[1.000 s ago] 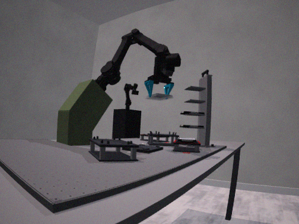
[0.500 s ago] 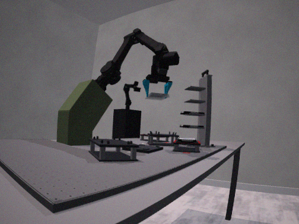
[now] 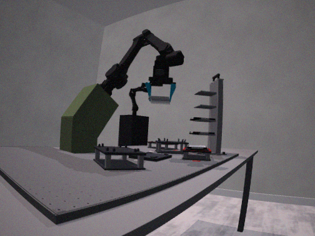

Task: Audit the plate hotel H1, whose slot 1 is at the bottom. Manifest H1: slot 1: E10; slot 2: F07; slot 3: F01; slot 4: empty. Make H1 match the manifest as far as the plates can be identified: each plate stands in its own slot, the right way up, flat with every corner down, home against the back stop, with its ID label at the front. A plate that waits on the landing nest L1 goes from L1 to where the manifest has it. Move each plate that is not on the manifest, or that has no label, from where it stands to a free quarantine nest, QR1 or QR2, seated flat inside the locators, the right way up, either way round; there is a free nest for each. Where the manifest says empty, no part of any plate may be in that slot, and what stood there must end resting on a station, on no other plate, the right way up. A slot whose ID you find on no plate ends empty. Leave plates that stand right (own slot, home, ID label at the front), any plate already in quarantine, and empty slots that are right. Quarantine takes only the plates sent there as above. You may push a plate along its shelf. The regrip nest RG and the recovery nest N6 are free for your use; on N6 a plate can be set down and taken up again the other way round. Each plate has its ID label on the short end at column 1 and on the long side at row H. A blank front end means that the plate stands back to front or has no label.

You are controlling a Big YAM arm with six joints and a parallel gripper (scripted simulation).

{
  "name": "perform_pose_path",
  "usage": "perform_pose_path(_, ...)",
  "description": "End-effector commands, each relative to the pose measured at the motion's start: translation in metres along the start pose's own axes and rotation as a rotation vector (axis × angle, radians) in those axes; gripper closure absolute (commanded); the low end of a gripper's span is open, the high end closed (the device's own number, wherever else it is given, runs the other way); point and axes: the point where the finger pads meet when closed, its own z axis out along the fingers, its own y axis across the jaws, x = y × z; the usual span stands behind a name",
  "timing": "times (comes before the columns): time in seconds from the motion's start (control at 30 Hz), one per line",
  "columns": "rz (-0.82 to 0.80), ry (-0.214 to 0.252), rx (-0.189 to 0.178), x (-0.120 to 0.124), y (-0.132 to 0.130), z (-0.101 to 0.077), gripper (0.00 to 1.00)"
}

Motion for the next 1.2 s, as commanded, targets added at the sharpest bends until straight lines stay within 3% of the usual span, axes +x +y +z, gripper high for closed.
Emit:
perform_pose_path(0.0,0.114,-0.009,-0.017,-0.014,-0.004,-0.001,0.14)
perform_pose_path(0.4,0.338,-0.017,-0.029,-0.04,-0.012,-0.006,0.14)
perform_pose_path(0.47,0.344,0.0,-0.002,-0.028,-0.017,0.006,0.14)
perform_pose_path(0.67,0.345,0.001,-0.002,-0.028,-0.017,0.017,0.14)
perform_pose_path(0.7,0.367,-0.01,-0.02,-0.037,-0.017,0.014,0.14)
perform_pose_path(0.77,0.345,0.0,-0.001,-0.028,-0.017,0.026,0.14)
perform_pose_path(1.17,0.345,-0.001,-0.001,-0.028,-0.017,0.057,0.14)
